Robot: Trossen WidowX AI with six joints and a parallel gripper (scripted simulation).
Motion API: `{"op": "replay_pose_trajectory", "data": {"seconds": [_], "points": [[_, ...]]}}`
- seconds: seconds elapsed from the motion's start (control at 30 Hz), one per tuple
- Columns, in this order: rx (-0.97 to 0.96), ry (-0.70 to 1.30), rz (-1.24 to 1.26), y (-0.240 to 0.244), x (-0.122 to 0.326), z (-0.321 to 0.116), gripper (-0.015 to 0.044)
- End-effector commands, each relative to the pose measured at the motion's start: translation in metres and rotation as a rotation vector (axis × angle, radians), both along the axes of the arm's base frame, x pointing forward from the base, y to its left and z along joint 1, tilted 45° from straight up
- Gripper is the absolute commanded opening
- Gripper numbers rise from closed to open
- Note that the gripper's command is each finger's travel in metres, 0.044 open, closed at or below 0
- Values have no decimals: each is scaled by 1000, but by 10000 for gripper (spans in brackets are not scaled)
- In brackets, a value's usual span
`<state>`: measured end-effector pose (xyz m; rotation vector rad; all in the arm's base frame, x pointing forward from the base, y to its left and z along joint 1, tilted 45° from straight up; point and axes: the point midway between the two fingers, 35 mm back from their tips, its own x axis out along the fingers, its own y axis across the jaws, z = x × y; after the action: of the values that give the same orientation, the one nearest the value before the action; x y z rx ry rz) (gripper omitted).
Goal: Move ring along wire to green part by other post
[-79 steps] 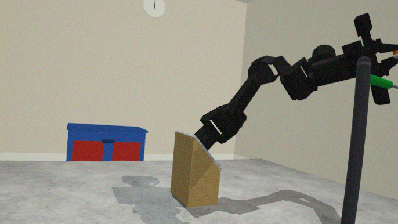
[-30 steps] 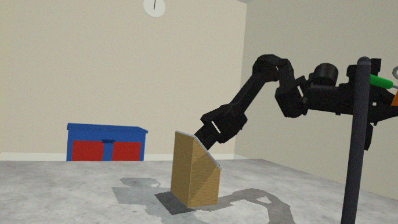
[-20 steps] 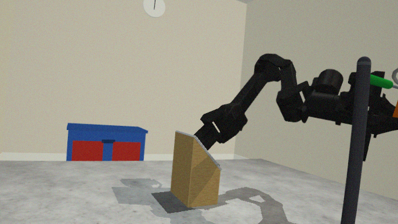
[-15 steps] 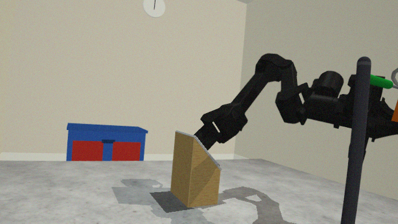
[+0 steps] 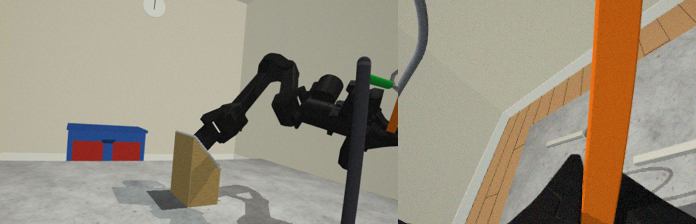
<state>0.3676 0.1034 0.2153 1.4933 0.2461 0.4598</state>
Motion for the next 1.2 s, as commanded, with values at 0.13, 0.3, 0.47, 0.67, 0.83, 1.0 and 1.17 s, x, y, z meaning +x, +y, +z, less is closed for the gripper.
{"op": "replay_pose_trajectory", "data": {"seconds": [0.13, 0.3, 0.47, 0.67, 0.83, 1.0, 1.17], "points": [[-117, 9, 0, -2, 1, -22, -150], [-181, 7, -1, -4, 1, -32, -150], [-247, 5, -2, -7, 1, -42, -150], [-325, 3, -4, -11, 1, -53, -150], [-395, 1, -5, -16, 2, -64, -150], [-464, -1, -7, -22, 2, -74, -150], [-528, -3, -8, -28, 2, -83, -150]]}}
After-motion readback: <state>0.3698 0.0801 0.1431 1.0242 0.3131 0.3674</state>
